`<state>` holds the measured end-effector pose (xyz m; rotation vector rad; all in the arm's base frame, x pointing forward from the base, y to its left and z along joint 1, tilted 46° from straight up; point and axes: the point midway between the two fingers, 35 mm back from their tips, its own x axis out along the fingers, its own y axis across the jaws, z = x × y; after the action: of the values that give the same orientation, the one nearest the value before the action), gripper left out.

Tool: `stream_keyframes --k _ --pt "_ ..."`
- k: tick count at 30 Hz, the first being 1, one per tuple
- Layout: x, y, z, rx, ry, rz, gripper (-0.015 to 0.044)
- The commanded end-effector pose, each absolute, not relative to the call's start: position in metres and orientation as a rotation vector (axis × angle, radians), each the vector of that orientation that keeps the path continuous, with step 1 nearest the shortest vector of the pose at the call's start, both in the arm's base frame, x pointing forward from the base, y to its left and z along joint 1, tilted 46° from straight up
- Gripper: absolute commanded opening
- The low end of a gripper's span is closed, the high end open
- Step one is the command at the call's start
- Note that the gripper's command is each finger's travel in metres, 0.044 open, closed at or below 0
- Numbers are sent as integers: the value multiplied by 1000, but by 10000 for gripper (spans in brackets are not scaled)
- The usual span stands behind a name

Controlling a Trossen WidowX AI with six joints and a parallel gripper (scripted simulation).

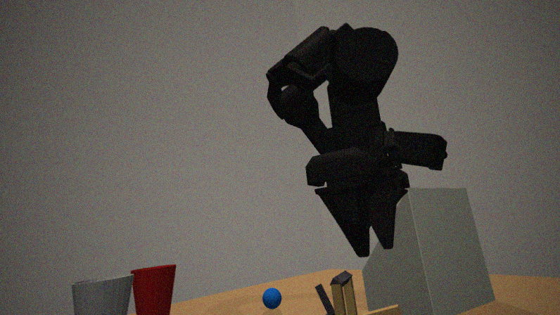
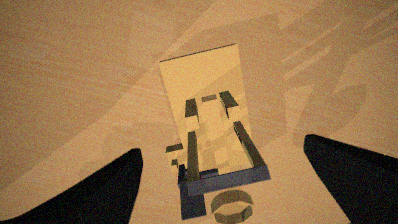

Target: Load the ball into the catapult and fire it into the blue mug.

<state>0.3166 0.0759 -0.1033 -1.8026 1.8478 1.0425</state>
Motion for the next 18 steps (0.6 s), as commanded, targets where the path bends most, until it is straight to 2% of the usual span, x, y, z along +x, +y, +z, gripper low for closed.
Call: stream_keyframes --k 1,8,18 --pt "316 77 -103 -1821 1839 1094 440" --pt "310 45 -134 -1882 1814 1213 440" --pt "310 39 -140 -1885 1812 1218 440"
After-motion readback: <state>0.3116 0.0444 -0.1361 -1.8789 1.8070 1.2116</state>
